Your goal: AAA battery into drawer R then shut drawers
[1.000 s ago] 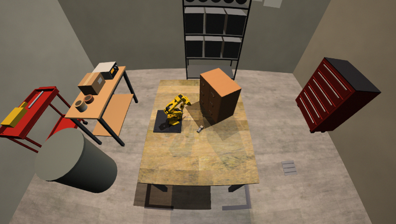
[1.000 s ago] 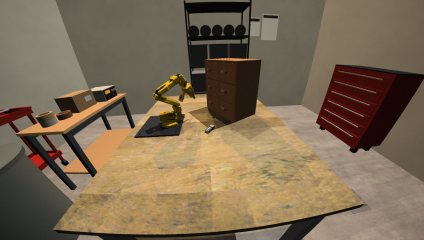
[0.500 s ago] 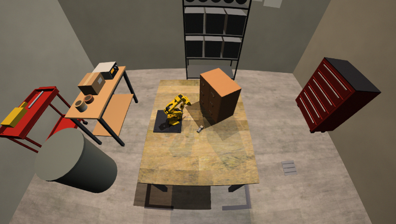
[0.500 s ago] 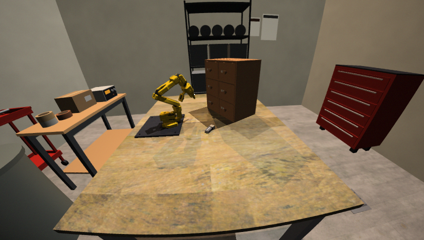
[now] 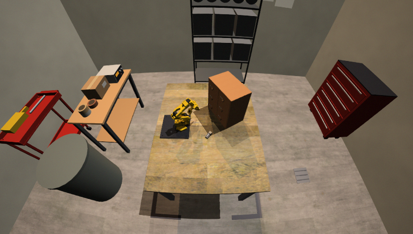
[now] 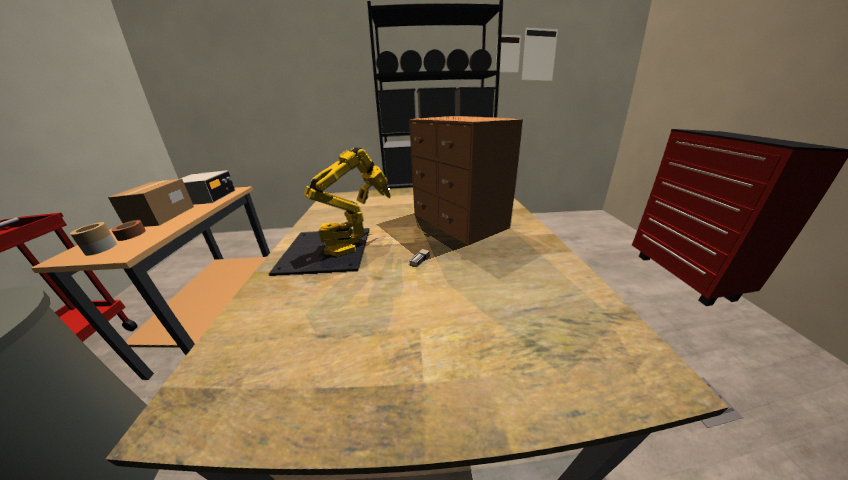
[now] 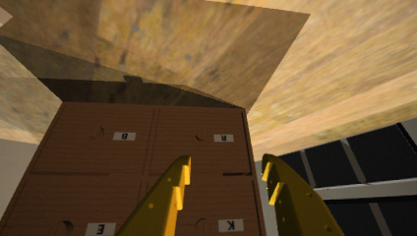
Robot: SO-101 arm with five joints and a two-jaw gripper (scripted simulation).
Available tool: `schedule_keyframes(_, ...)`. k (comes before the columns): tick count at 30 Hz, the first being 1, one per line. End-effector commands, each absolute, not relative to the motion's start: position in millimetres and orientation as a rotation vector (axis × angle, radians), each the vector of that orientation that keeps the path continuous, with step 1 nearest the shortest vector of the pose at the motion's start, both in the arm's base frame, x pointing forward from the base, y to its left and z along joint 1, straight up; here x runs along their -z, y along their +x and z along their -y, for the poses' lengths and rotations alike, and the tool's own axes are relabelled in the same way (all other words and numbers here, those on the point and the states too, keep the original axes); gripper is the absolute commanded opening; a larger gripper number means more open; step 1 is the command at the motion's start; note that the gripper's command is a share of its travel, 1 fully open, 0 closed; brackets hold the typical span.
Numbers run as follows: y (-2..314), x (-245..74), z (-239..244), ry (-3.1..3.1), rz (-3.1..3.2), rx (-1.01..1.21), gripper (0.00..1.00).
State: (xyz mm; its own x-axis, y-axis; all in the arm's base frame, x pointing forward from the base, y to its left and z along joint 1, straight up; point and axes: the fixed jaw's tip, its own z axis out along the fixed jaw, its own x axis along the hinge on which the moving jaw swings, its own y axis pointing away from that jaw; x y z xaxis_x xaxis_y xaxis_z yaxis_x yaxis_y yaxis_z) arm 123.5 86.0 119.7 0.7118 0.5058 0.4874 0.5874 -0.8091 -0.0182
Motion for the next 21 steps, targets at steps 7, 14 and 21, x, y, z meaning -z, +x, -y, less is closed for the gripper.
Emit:
schedule_keyframes(7,122.3,-122.0,-85.8,-2.757,0.735,0.700,0.21)
schedule_keyframes(14,121.7,-121.3,-84.6,-2.780,0.484,0.666,0.21)
schedule_keyframes(21,121.3,-120.9,-83.9,-2.784,0.305,0.639,0.21)
